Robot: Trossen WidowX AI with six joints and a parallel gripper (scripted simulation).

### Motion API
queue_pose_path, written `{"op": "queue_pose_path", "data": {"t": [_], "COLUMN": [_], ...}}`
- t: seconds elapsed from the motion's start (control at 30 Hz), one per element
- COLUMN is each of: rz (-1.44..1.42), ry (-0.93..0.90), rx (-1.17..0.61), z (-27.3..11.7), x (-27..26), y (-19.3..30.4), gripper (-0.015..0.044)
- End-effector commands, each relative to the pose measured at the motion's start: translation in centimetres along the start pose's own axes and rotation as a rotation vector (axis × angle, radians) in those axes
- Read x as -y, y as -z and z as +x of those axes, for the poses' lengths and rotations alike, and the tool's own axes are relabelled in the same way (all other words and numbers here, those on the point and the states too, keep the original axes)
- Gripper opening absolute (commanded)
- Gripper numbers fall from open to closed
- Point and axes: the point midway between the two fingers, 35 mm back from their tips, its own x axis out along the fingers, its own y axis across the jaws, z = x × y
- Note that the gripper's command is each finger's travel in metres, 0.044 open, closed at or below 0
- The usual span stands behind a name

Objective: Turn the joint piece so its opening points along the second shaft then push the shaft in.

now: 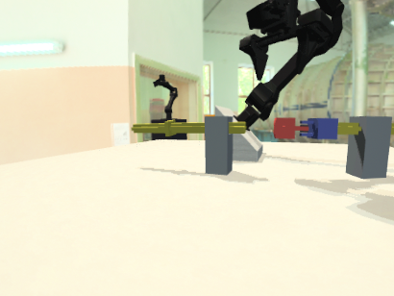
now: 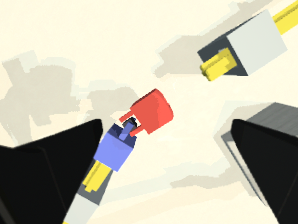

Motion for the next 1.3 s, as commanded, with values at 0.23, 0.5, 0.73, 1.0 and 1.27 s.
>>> {"op": "queue_pose_path", "data": {"t": [0.23, 0.5, 0.73, 1.0, 1.27], "rz": [-0.191, -0.021, 0.209, 0.473, 0.737], "ry": [-0.038, -0.042, -0.054, -0.059, -0.053], "rx": [0.015, -0.025, -0.085, -0.156, -0.230], "z": [-2.2, -1.4, -0.1, 1.5, 3.0], "x": [0.2, 1.2, 2.5, 4.2, 5.9], "y": [0.0, -1.0, -2.1, -3.2, -4.0], "gripper": [0.0440, 0.0440, 0.0440, 0.0440, 0.0440]}}
